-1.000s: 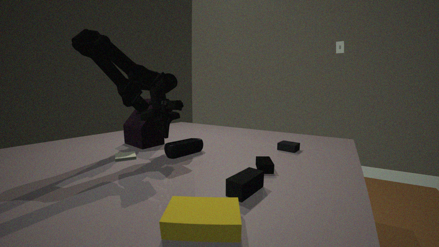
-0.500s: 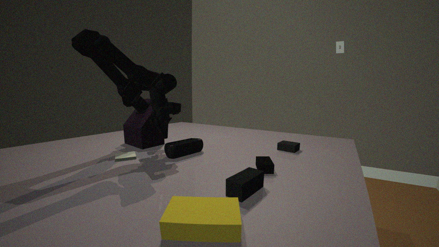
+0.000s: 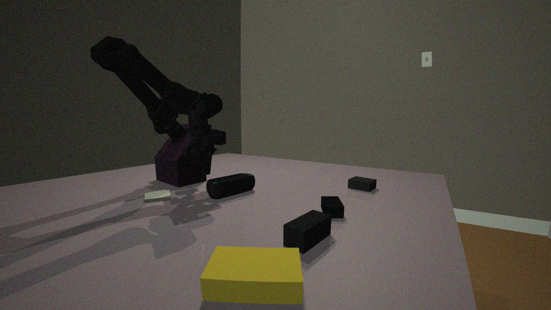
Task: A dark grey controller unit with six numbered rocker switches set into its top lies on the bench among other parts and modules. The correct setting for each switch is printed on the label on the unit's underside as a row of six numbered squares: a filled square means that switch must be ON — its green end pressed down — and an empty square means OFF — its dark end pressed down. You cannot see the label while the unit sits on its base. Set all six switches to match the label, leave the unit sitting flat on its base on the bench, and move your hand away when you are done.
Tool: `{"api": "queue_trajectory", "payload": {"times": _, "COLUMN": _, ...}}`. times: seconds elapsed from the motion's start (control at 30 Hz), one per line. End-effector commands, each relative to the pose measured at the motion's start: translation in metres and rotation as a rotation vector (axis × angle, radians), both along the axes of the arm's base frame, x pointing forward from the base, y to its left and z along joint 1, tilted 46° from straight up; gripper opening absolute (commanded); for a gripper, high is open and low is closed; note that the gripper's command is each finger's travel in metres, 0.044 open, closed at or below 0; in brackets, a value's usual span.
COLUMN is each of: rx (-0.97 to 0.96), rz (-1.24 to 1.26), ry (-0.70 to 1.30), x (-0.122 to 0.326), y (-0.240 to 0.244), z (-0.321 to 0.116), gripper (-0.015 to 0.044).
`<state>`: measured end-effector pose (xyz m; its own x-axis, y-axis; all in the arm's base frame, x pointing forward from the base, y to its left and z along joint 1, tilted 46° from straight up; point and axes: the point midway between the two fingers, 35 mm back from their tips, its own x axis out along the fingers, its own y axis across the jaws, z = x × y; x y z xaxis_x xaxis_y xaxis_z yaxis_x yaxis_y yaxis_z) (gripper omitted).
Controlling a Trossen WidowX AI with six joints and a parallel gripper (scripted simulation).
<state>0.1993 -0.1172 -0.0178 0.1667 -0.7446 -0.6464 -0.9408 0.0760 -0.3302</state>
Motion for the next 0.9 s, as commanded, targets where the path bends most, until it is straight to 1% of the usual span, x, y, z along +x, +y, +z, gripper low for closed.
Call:
{"api": "queue_trajectory", "payload": {"times": 0.0, "rx": 0.040, "rz": -0.110, "ry": -0.099, "x": 0.013, "y": 0.002, "z": -0.001, "gripper": 0.0000}}
{"api": "queue_trajectory", "payload": {"times": 0.43, "rx": 0.157, "rz": -0.705, "ry": -0.552, "x": 0.059, "y": 0.009, "z": -0.011, "gripper": 0.0000}}
{"api": "queue_trajectory", "payload": {"times": 0.63, "rx": 0.162, "rz": -0.986, "ry": -0.765, "x": 0.078, "y": 0.013, "z": -0.017, "gripper": 0.0000}}
{"api": "queue_trajectory", "payload": {"times": 0.87, "rx": 0.126, "rz": -1.306, "ry": -1.021, "x": 0.097, "y": 0.018, "z": -0.026, "gripper": 0.0000}}
